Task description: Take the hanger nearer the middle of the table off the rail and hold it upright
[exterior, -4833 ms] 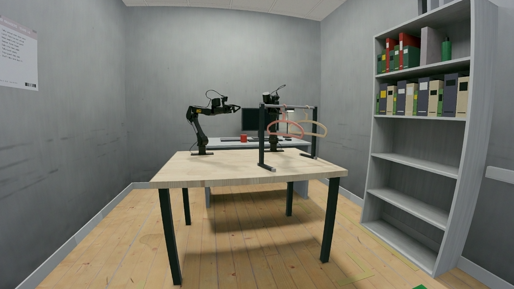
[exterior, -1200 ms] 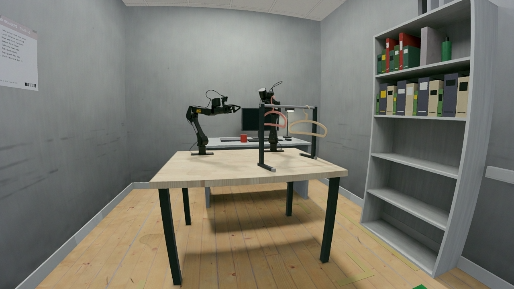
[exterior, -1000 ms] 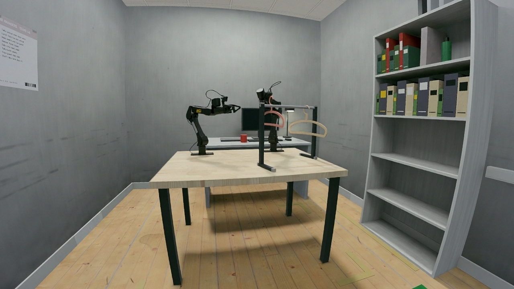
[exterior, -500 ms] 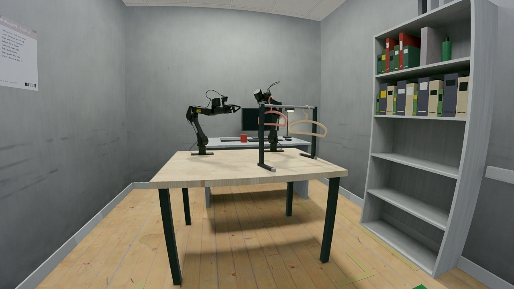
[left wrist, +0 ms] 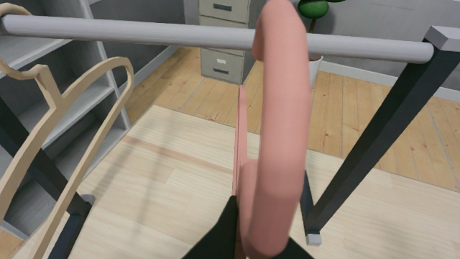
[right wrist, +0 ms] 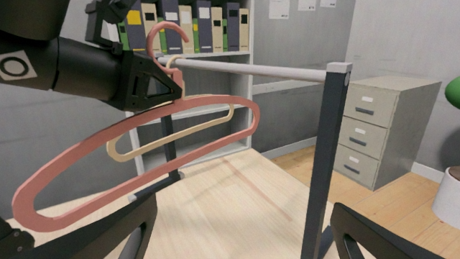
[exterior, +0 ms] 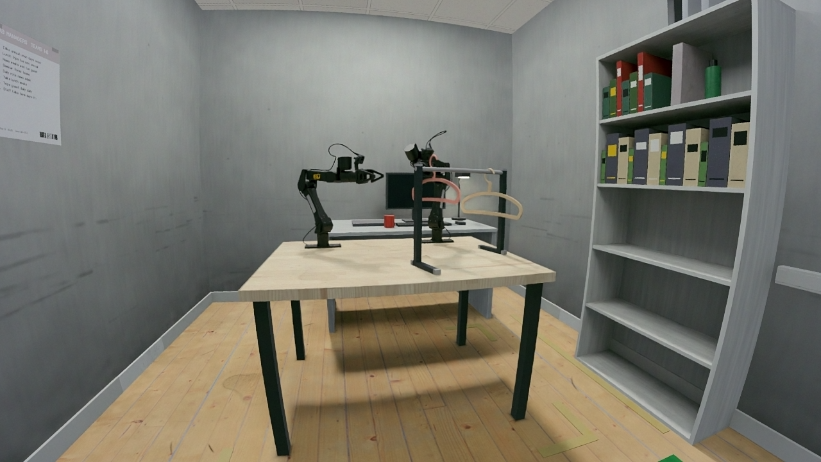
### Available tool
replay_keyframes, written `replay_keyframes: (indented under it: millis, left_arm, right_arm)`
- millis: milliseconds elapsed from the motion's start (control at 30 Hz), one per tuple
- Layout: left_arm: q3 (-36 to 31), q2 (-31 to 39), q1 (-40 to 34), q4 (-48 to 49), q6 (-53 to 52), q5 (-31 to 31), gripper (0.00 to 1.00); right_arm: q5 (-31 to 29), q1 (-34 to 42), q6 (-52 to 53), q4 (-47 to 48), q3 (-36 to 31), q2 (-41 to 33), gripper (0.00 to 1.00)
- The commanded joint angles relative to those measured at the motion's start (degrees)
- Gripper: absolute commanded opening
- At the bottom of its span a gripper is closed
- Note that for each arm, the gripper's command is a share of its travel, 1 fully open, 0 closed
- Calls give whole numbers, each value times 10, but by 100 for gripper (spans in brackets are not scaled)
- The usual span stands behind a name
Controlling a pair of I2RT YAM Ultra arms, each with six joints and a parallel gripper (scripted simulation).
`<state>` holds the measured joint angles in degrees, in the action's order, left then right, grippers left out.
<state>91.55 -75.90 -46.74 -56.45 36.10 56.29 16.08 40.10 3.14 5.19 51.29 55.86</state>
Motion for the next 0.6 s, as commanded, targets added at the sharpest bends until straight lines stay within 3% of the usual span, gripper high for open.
replay_keyframes:
  millis: [0, 567]
  left_arm:
    - [23, -4, -8, -21, 7, 22, 0]
    - [19, 1, -4, -17, 5, 17, 0]
  right_arm:
    - [29, -13, -13, -55, 35, -24, 100]
    - [25, -17, -15, -51, 43, -23, 100]
